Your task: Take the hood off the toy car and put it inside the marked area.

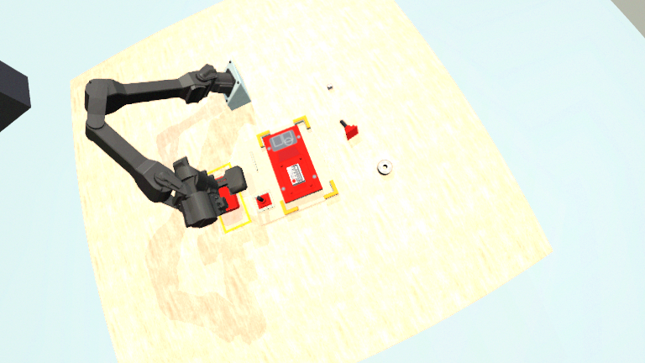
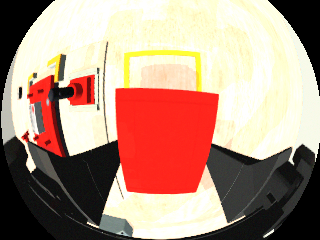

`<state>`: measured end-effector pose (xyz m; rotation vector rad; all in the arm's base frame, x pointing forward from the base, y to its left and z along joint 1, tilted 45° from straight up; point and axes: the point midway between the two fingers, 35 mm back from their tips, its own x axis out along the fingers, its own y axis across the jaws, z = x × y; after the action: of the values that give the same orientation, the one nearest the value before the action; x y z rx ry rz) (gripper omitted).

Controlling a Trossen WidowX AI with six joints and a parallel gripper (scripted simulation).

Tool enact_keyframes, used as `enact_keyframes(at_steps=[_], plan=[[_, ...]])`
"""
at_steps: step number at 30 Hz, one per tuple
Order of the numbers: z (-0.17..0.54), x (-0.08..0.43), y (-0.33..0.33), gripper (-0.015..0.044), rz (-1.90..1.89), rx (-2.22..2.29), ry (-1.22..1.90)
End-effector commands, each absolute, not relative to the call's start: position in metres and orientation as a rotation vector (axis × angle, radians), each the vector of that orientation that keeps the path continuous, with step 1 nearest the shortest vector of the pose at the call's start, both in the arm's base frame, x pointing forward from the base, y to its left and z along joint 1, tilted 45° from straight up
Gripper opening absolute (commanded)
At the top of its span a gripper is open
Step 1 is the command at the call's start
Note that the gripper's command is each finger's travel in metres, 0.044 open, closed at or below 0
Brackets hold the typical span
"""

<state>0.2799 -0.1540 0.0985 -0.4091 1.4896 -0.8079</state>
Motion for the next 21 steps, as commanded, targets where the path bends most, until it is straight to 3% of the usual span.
enact_keyframes(at_steps=[1, 21], plan=[[0.0956, 0.2772, -0.1571, 0.0, -0.809, -0.417, 1.495], [0.0899, 0.2761, -0.1628, 0.0, -0.81, -0.417, 1.495]])
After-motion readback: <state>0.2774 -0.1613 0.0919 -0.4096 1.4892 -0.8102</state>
